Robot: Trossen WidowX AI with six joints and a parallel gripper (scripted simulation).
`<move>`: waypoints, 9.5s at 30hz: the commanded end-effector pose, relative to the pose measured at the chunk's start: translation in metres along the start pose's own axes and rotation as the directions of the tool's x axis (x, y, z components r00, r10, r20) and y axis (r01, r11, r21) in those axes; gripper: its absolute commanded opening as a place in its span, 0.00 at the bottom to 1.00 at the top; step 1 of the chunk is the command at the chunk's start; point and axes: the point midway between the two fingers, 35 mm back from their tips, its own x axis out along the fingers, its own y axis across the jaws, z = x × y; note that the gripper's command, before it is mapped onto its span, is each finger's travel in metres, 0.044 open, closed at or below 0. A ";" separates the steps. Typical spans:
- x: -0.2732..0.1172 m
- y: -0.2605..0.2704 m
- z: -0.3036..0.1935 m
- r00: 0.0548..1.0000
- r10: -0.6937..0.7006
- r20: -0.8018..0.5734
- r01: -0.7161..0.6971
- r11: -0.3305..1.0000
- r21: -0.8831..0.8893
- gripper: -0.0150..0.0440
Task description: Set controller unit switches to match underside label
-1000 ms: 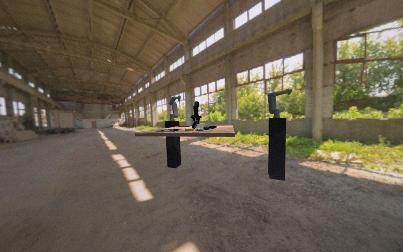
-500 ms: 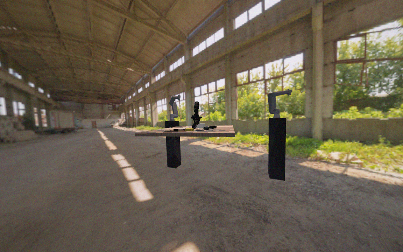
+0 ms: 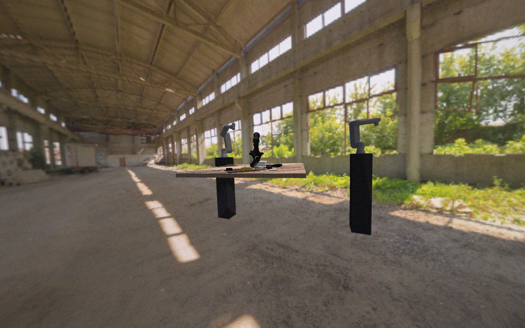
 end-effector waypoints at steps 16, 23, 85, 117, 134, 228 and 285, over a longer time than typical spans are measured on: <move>0.018 -0.001 -0.006 1.000 -0.012 0.021 0.012 1.000 0.007 0.83; 0.022 -0.001 -0.009 1.000 -0.013 0.021 0.012 1.000 0.007 0.83; 0.066 -0.002 -0.026 1.000 -0.013 0.020 0.013 1.000 0.007 0.83; 0.030 0.001 0.022 1.000 -0.008 0.007 0.008 1.000 0.002 1.00; 0.026 0.000 0.030 1.000 -0.008 0.008 0.008 1.000 0.002 1.00; 0.033 -0.047 0.030 0.999 -0.021 0.027 0.021 0.999 0.030 0.25; -0.016 -0.046 0.028 0.999 -0.022 0.028 0.021 0.999 0.031 0.88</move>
